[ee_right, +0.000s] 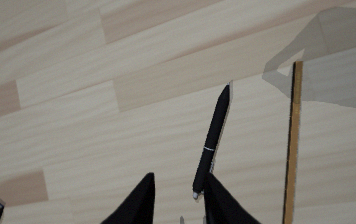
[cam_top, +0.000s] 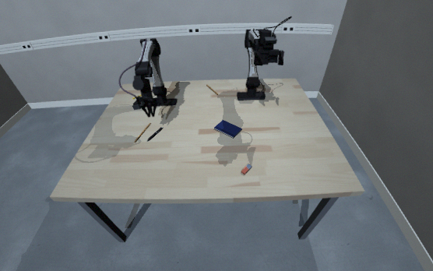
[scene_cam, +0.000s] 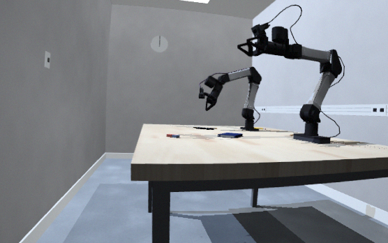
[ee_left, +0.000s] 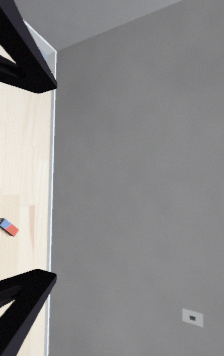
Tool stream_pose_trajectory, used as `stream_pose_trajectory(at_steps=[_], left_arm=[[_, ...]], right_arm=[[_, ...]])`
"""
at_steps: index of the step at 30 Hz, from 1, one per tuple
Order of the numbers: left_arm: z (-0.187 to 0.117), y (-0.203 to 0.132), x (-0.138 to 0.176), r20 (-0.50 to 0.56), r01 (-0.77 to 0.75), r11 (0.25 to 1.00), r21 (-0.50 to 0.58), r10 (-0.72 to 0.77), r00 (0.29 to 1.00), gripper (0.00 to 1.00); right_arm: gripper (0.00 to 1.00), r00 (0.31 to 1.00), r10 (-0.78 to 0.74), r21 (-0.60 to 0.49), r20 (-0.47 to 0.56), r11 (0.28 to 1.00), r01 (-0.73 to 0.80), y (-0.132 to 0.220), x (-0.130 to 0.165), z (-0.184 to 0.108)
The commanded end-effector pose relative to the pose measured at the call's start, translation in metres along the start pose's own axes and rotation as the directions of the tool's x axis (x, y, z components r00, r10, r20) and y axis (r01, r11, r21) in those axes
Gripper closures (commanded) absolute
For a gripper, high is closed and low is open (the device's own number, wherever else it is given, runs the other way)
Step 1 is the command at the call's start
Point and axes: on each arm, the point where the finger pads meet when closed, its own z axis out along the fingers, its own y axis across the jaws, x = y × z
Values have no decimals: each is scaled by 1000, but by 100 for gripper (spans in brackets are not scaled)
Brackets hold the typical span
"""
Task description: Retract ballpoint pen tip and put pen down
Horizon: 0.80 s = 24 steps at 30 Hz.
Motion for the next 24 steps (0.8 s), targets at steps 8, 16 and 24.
stream_pose_trajectory(at_steps=[8, 16, 24], left_arm=[[-2, 0, -10, 13, 2, 1000, -4, -2, 1000, 0], [-2, 0, -10, 13, 2, 1000, -4, -2, 1000, 0], [-2, 0, -10, 13, 2, 1000, -4, -2, 1000, 0]], right_arm=[[72, 920, 265, 298, -289, 938, -177, -19, 30, 44], [72, 902, 283, 309, -326, 933, -181, -17, 25, 60], [72, 899, 265, 310, -349, 938, -156, -18, 33, 63]])
